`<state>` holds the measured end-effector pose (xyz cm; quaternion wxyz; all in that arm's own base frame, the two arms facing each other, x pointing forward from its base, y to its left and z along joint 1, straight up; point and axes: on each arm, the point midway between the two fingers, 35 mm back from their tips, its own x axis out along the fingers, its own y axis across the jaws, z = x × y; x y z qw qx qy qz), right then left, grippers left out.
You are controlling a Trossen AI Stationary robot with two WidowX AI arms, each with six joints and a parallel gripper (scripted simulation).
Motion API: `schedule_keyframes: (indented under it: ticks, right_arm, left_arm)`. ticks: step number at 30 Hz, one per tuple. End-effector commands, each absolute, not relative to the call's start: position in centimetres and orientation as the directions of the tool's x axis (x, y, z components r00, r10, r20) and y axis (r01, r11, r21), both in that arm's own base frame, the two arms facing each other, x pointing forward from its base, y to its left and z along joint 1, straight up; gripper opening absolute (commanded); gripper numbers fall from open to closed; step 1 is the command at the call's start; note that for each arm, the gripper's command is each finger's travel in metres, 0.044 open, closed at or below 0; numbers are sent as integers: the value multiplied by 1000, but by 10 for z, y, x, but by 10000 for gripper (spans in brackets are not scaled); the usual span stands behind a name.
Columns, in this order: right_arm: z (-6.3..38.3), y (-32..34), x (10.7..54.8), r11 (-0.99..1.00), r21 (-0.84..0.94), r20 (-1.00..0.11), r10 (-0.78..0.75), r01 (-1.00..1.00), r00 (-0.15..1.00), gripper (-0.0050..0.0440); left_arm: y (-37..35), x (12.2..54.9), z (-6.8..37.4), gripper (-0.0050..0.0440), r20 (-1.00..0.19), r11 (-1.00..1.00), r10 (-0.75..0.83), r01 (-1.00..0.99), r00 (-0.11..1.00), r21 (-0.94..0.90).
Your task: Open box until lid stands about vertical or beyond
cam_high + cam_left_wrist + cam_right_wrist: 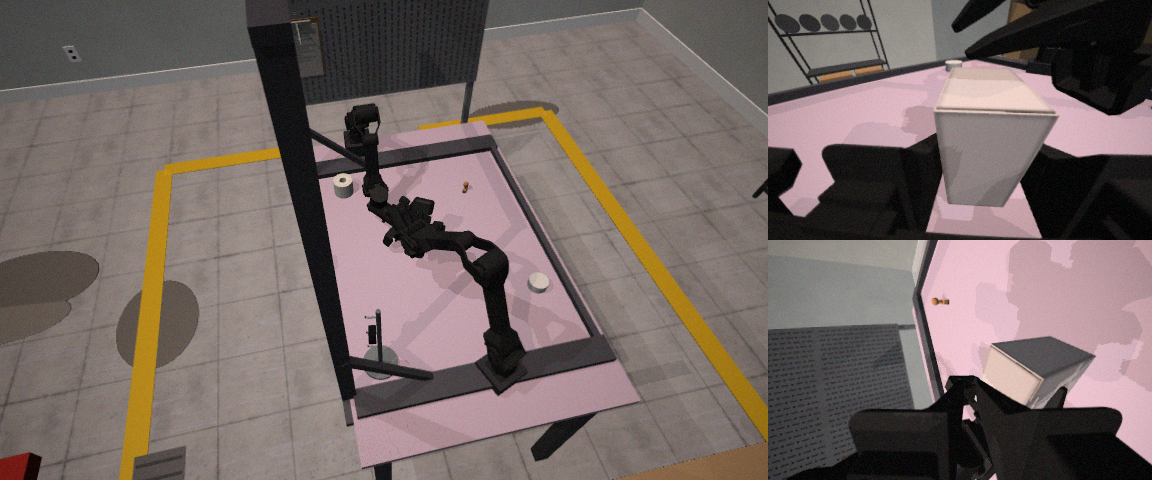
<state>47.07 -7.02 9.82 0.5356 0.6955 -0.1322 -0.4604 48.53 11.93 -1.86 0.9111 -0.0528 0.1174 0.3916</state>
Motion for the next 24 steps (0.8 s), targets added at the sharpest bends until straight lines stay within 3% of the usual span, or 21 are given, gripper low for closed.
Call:
schedule_keyframes:
  ticks: [1,24]
  right_arm:
    - [102,-70,474,-394,874,-486,-678,285,552,50]
    - [86,-70,474,-394,874,-486,-678,285,552,50]
  left_arm:
    - [119,490,-8,239,-239,690,699,-723,674,-19]
    - [119,490,-8,239,-239,690,699,-723,674,-19]
